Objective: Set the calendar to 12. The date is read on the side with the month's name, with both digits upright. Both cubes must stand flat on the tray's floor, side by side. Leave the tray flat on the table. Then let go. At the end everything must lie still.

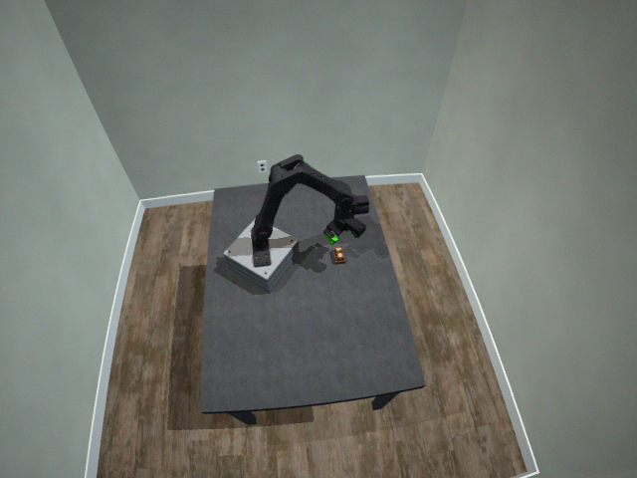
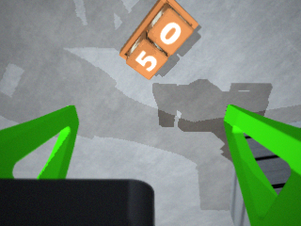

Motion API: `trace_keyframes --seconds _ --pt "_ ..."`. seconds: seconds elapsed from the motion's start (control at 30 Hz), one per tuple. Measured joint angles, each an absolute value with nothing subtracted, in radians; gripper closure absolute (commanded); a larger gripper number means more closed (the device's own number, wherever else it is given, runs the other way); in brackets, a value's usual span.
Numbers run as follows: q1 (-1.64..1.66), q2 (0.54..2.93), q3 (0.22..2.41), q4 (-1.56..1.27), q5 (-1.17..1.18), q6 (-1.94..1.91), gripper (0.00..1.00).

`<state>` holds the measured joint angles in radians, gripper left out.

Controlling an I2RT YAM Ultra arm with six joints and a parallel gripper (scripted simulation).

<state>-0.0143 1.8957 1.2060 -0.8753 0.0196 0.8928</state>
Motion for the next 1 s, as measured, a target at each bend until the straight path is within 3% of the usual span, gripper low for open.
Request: trace_keyframes --seconds 0.73,0.77,1.0 --pt "-0.017 1.931 1.161 -0.786 0.019 1.524 0.00" --pt "-0.017 1.930 1.161 -0.784 0.019 1.536 0.55" --pt "-0.017 1.930 1.161 -0.778 0.019 1.574 0.55"
